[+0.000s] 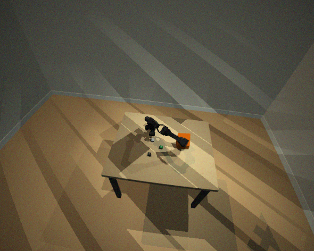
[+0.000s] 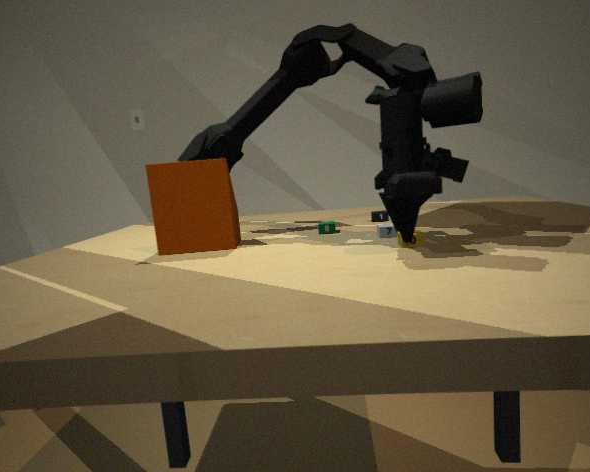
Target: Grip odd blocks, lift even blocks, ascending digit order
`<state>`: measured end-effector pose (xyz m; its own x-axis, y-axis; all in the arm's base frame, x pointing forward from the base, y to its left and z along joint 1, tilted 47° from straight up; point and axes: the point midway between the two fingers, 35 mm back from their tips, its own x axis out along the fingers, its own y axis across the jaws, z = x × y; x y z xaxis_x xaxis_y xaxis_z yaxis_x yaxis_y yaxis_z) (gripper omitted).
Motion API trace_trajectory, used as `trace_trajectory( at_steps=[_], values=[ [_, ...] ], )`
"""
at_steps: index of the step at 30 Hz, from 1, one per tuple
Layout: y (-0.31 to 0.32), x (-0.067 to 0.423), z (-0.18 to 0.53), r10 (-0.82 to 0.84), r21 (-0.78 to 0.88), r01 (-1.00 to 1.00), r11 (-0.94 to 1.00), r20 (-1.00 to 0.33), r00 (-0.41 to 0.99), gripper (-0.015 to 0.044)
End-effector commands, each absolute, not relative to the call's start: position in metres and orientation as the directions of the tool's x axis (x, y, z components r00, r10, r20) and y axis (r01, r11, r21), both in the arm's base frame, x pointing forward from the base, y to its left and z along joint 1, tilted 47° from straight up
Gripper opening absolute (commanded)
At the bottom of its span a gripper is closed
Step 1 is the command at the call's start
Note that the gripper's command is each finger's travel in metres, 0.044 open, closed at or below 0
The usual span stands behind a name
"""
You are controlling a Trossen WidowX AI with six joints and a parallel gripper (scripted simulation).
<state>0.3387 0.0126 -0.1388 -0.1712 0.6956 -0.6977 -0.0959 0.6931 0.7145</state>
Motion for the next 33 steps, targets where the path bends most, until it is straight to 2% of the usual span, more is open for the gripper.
trace_trajectory(
  at_steps=[1, 33],
  values=[
    [0.013, 0.339, -0.139, 0.697, 0.716, -0.092, 0.692, -0.697, -0.170, 0.0120],
    [0.002, 0.341, -0.129, 0.697, 0.715, -0.092, 0.693, -0.697, -0.170, 0.0120]
  ],
)
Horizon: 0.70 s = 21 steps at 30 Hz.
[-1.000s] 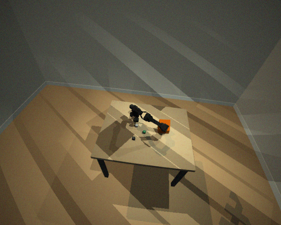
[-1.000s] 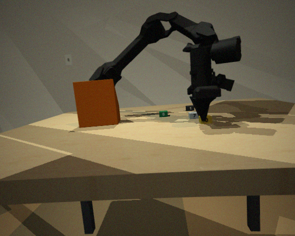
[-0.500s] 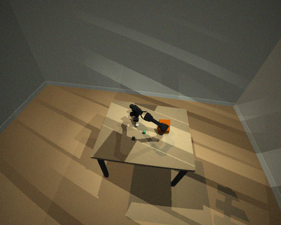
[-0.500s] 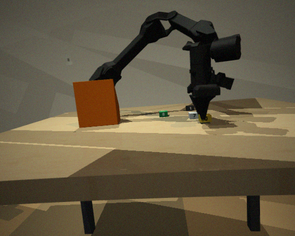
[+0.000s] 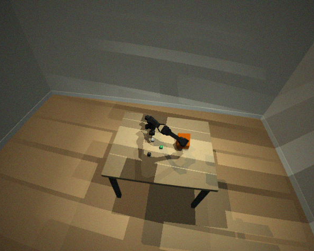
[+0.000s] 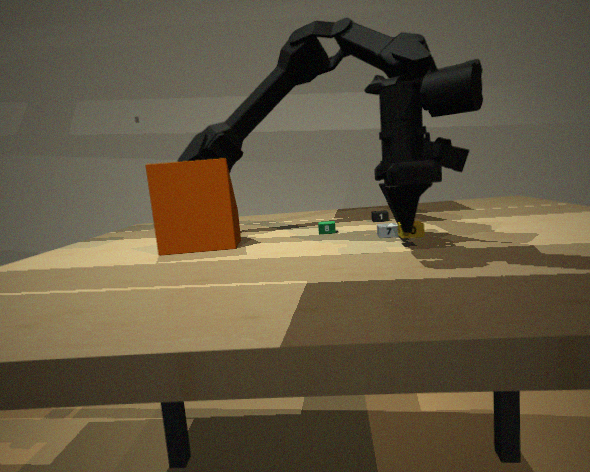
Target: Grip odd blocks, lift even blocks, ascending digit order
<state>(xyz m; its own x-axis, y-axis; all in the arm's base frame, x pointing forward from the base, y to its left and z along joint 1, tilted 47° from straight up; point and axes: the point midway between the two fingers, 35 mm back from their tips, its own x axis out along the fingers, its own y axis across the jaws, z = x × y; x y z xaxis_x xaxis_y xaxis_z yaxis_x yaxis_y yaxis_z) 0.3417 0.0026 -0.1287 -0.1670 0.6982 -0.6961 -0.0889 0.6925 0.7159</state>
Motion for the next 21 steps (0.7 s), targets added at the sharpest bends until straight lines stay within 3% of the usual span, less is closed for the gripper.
trace_trajectory(
  at_steps=[1, 21],
  values=[
    [0.002, 0.341, -0.129, 0.697, 0.715, -0.092, 0.693, -0.697, -0.170, 0.0120],
    [0.013, 0.339, -0.139, 0.697, 0.716, -0.092, 0.692, -0.697, -0.170, 0.0120]
  ],
)
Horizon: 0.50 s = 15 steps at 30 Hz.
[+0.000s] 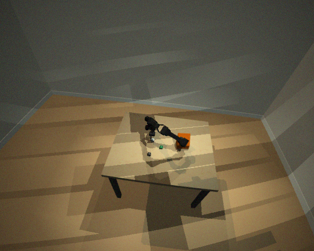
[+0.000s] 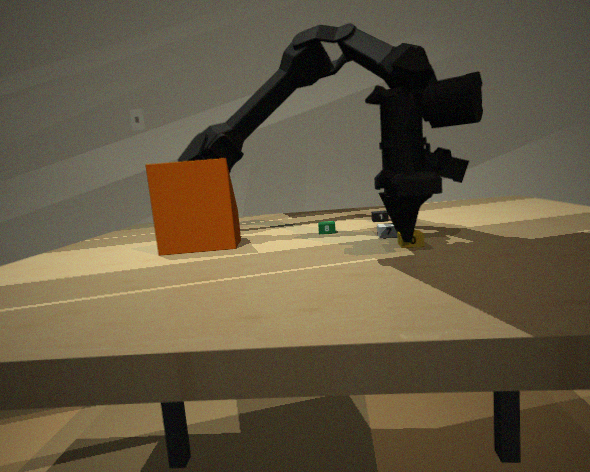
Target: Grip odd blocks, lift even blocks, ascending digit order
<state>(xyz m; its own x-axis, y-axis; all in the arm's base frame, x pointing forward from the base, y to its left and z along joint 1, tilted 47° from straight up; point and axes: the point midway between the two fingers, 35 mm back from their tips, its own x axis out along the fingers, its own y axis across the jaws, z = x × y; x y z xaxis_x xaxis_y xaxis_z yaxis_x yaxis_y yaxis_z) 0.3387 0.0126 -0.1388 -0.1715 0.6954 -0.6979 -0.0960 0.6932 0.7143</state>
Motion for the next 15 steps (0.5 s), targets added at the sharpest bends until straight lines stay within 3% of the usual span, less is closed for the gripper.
trace_trajectory(
  at_steps=[1, 10, 15],
  values=[
    [0.0130, 0.3388, -0.1390, 0.697, 0.716, -0.092, 0.692, -0.697, -0.170, 0.0146],
    [0.0130, 0.3388, -0.1390, 0.697, 0.716, -0.092, 0.692, -0.697, -0.170, 0.0383],
    [0.0071, 0.3405, -0.1335, 0.696, 0.715, -0.091, 0.694, -0.697, -0.169, 0.0400]
  ],
)
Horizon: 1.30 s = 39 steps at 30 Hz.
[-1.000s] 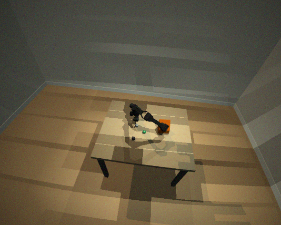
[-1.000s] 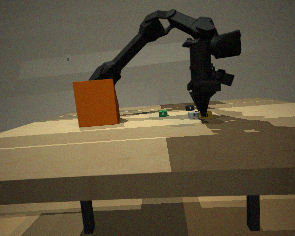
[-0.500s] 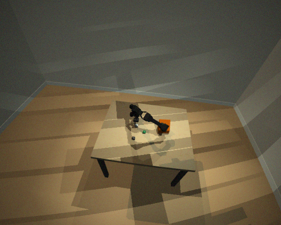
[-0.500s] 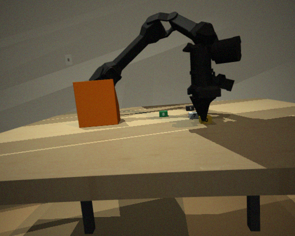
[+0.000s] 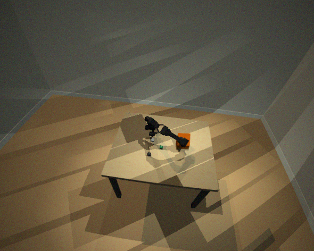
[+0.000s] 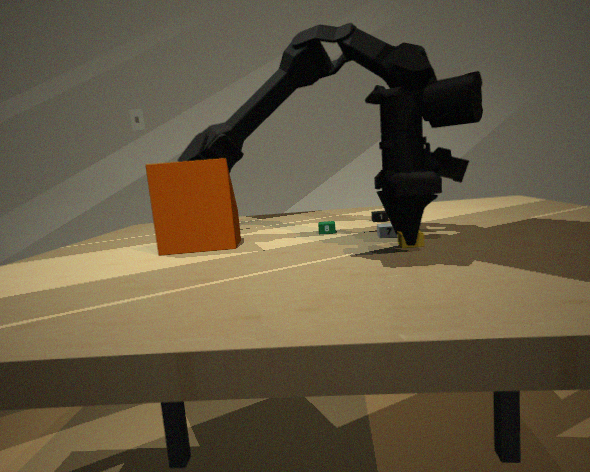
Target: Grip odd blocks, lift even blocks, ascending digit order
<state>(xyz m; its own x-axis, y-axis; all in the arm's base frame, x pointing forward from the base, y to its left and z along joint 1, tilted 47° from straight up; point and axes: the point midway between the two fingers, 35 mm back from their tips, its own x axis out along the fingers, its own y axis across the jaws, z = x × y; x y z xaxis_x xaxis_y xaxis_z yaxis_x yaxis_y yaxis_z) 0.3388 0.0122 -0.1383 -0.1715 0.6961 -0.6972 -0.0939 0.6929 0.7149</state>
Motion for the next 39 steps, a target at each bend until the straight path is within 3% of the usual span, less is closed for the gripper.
trace_trajectory(
  at_steps=[1, 6, 17, 26, 33, 39],
  values=[
    [0.000, 0.342, -0.127, 0.696, 0.714, -0.091, 0.694, -0.698, -0.169, 0.0400],
    [-0.013, 0.345, -0.114, 0.696, 0.714, -0.092, 0.694, -0.698, -0.170, 0.0400],
    [-0.070, 0.359, -0.058, 0.693, 0.712, -0.092, 0.696, -0.700, -0.170, 0.0120],
    [-0.061, 0.362, -0.047, 0.691, 0.709, -0.091, 0.700, -0.703, -0.169, 0.0120],
    [0.028, 0.370, 0.047, 0.680, 0.697, -0.088, 0.712, -0.715, -0.162, 0.0120],
    [0.112, 0.335, 0.131, 0.697, 0.715, -0.088, 0.693, -0.697, -0.170, 0.0120]
  ],
)
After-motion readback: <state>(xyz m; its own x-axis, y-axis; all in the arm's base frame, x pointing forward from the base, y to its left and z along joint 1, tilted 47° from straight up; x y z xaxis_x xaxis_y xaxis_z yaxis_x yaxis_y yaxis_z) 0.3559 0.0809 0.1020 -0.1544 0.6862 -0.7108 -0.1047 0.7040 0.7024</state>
